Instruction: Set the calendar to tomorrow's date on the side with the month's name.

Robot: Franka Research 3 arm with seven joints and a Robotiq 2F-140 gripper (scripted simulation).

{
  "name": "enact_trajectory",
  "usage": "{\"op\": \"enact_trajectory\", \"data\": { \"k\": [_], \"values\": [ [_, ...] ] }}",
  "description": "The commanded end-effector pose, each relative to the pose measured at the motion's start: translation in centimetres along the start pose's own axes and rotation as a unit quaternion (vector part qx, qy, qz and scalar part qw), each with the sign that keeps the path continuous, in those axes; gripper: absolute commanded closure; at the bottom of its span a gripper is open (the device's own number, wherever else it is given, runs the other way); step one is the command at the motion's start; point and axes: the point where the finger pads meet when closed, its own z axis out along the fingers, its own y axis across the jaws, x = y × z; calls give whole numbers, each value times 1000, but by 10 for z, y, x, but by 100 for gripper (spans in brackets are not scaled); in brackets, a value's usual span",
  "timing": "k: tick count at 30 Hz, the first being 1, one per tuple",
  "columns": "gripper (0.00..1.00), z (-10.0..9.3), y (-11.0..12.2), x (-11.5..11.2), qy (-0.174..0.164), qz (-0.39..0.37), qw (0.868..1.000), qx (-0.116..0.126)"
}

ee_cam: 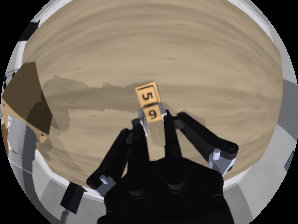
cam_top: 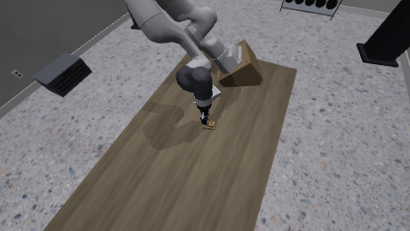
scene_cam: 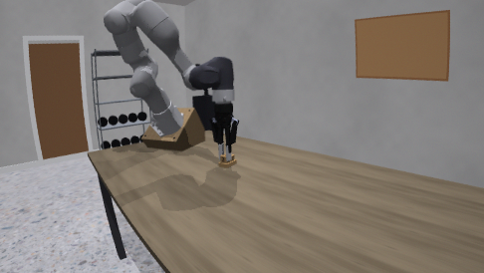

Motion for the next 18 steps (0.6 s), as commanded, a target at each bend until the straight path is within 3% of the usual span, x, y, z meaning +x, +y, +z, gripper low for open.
{"op": "enact_trajectory", "data": {
  "k": [1, 18],
  "values": [
    [84, 1, 2, -1, 1, 3, 1000, -2],
    [84, 7, 2, -1, 1, 3, 1000, -2]
  ]
}}
